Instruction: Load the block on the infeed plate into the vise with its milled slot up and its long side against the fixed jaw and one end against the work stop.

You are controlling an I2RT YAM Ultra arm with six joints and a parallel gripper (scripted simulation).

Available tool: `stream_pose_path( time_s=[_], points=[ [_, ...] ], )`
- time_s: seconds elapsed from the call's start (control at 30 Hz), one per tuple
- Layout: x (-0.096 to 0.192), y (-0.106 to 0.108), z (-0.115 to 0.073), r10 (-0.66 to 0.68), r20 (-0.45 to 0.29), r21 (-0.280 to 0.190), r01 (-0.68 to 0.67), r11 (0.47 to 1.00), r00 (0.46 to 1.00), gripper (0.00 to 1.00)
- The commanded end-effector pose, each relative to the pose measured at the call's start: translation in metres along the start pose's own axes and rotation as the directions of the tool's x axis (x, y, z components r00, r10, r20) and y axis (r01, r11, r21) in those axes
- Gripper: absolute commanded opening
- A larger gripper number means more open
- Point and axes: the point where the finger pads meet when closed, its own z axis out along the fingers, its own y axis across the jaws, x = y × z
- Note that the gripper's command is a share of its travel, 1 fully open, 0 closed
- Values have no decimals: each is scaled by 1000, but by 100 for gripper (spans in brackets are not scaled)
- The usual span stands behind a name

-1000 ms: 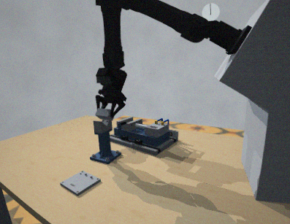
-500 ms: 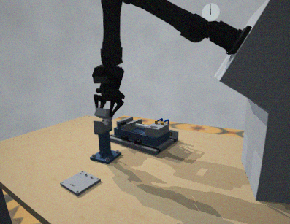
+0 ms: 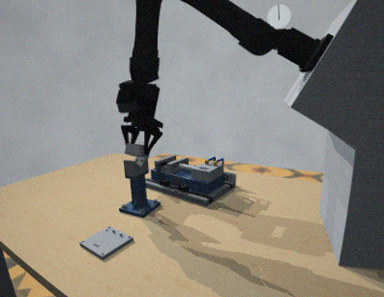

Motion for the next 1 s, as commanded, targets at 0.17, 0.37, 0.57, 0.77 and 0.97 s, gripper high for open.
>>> stream_pose_path(
  time_s=[0.17,0.37,0.57,0.77,0.97],
  points=[
    [-4,5,-4,19,-90,-3,-19,1000,996,0],
    [-3,7,-4,21,-159,-8,-23,1000,987,0],
    [-3,7,-4,21,-201,-8,-23,1000,979,0],
    [-3,7,-4,20,-258,-7,-22,1000,966,0],
    [-3,7,-4,19,-308,-7,-22,1000,951,0]
  ],
)
